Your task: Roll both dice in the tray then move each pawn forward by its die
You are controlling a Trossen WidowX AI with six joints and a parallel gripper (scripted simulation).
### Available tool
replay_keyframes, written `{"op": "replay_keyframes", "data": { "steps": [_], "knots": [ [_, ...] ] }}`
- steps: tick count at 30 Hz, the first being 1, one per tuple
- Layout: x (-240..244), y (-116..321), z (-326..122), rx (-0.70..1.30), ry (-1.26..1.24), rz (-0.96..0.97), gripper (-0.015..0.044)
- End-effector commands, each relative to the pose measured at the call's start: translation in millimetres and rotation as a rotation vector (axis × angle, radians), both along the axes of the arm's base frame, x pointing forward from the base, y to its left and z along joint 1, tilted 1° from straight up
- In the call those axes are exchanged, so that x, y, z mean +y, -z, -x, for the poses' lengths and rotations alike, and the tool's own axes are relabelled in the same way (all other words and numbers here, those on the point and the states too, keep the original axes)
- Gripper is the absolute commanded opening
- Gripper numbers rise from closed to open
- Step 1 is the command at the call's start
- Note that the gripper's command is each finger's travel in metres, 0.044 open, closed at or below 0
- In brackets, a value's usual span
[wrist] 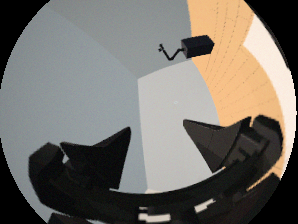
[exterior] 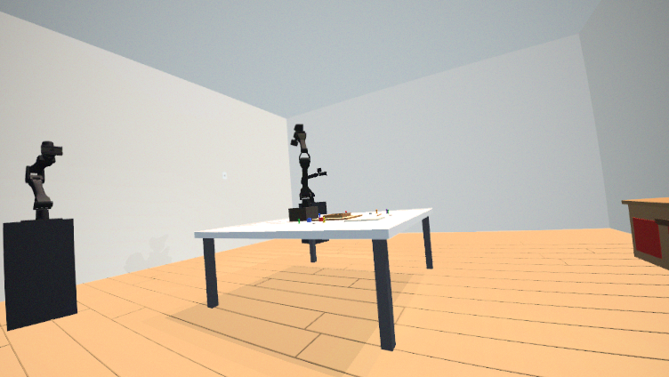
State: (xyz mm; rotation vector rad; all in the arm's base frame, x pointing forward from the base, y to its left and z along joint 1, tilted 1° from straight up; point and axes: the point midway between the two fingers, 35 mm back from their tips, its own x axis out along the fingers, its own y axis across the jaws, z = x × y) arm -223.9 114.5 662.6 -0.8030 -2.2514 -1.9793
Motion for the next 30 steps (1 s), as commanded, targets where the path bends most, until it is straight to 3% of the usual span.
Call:
{"op": "replay_keyframes", "data": {
  "steps": [1,5,15,22,30],
  "knots": [
    [0.9,0.2,-0.3,-0.001,0.006,-0.004,0.0374],
    [30.1,11.9,-2.5,-0.055,0.138,-0.066,0.0275],
    [160.7,85.0,-36.9,-0.374,0.569,-0.078,0.0275],
    [234.6,141.2,-104.8,-0.611,0.825,-0.030,0.0275],
    [283.6,201.6,-210.1,-0.879,1.054,0.055,0.0275]
  ]
}}
